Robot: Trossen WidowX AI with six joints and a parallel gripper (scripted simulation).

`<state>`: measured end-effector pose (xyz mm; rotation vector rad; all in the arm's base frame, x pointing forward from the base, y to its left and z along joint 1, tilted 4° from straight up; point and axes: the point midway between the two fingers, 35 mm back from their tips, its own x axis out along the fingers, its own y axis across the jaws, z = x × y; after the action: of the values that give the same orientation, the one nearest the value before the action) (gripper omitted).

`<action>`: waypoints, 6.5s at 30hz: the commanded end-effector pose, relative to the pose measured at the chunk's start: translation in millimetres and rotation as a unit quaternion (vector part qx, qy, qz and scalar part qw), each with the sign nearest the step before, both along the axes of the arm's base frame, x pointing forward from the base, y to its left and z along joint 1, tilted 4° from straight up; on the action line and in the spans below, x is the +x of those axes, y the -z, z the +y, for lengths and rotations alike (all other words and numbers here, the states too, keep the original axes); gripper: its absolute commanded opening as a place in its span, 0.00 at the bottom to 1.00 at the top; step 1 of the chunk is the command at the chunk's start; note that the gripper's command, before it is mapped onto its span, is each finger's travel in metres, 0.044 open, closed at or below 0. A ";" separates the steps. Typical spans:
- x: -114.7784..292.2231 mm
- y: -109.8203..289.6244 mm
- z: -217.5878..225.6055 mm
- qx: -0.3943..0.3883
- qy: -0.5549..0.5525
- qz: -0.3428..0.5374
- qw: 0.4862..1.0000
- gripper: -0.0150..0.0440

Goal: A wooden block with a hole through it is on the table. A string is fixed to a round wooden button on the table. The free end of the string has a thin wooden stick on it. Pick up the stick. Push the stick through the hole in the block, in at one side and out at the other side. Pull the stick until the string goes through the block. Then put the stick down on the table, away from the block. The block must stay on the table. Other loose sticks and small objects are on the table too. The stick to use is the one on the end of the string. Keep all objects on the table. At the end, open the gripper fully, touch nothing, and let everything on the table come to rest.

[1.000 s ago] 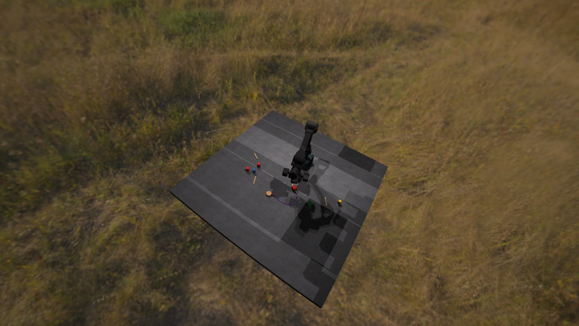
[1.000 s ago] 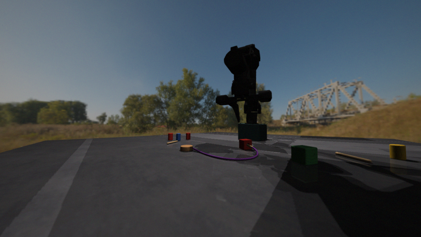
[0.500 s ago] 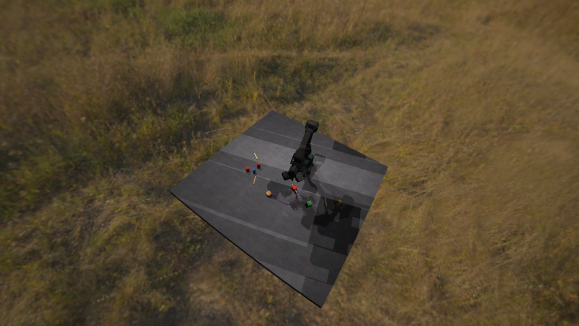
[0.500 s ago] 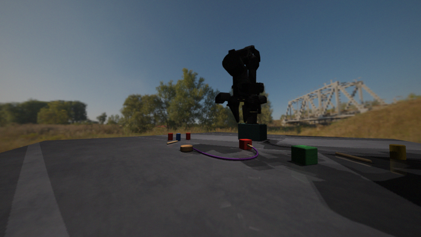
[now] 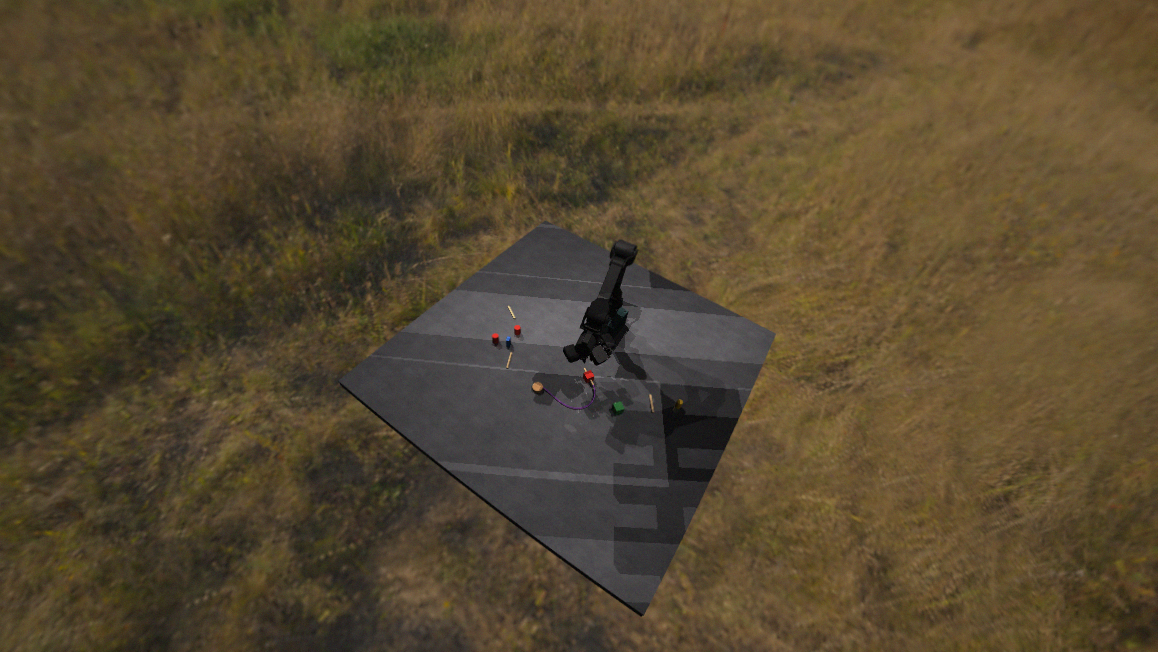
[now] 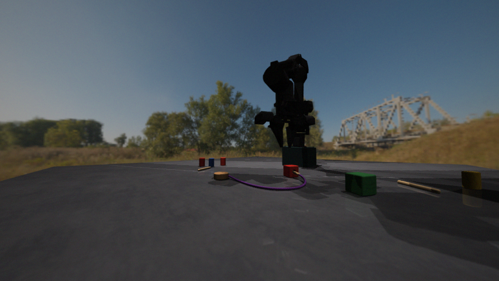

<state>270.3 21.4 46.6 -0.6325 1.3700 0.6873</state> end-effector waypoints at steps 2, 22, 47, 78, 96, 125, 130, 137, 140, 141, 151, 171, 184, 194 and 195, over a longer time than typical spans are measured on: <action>-0.3 10.6 0.4 -0.001 -0.004 0.004 1.000 0.46; 2.5 43.6 2.7 -0.001 -0.004 0.004 1.000 0.46; 0.8 73.8 4.7 -0.001 -0.004 0.004 1.000 0.46; 1.2 75.4 2.7 0.038 -0.007 -0.031 0.999 0.25; -8.5 76.5 -6.5 0.035 -0.007 -0.032 0.999 0.25; -31.7 79.8 -35.1 0.033 -0.005 -0.032 0.999 0.25; -35.7 80.4 -39.8 0.033 0.001 -0.031 0.999 0.25; -41.4 81.3 -46.5 0.033 0.013 -0.030 0.999 0.25; -44.0 81.7 -49.2 0.033 0.017 -0.029 0.999 0.25; -45.0 81.8 -50.2 0.033 0.018 -0.029 0.999 0.25; -54.3 83.0 -59.0 0.034 0.027 -0.028 0.999 0.25; -69.9 86.7 -73.8 0.034 0.036 -0.027 0.998 0.25; -73.6 95.5 -79.9 0.034 0.040 -0.026 0.998 0.39; -74.8 24.3 -85.9 0.032 0.040 -0.027 0.998 0.61; -76.3 17.4 -85.8 0.032 0.040 -0.027 0.998 0.61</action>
<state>195.0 -61.6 -9.0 -0.5247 1.3263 0.6513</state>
